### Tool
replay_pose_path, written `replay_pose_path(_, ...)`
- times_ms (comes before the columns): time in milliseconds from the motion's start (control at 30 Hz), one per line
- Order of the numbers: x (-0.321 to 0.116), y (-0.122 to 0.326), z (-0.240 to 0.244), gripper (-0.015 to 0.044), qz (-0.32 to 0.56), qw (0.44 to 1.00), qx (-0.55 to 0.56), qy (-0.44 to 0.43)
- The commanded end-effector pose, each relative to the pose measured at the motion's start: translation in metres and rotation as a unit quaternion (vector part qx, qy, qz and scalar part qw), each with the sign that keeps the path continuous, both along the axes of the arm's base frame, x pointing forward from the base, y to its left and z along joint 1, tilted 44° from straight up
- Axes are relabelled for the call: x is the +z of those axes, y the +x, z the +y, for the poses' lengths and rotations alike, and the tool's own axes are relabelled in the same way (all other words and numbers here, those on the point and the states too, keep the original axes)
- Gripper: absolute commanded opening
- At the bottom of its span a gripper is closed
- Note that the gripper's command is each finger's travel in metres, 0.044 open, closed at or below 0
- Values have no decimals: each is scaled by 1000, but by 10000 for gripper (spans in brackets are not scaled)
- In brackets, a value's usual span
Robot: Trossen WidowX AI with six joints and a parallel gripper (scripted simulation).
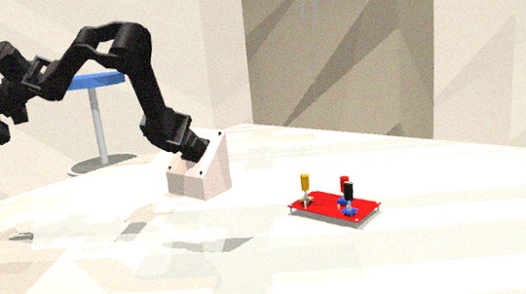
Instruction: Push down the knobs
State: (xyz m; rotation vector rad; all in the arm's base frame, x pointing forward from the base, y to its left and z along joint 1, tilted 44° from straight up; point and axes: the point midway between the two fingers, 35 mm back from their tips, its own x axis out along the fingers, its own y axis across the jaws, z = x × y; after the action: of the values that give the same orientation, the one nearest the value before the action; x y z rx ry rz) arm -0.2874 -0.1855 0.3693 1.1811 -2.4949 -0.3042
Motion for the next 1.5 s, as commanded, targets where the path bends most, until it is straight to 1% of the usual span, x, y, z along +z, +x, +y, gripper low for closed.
replay_pose_path(0, 0, 0, -1, 374, 0, 1000, 1, 0)
replay_pose_path(467, -1, 22, -44, 6, 31, 998, 46, 37)
replay_pose_path(500, -1, 24, -47, 0, 34, 997, 50, 40)
replay_pose_path(1467, -6, 97, -132, 0, 120, 974, 154, 114)
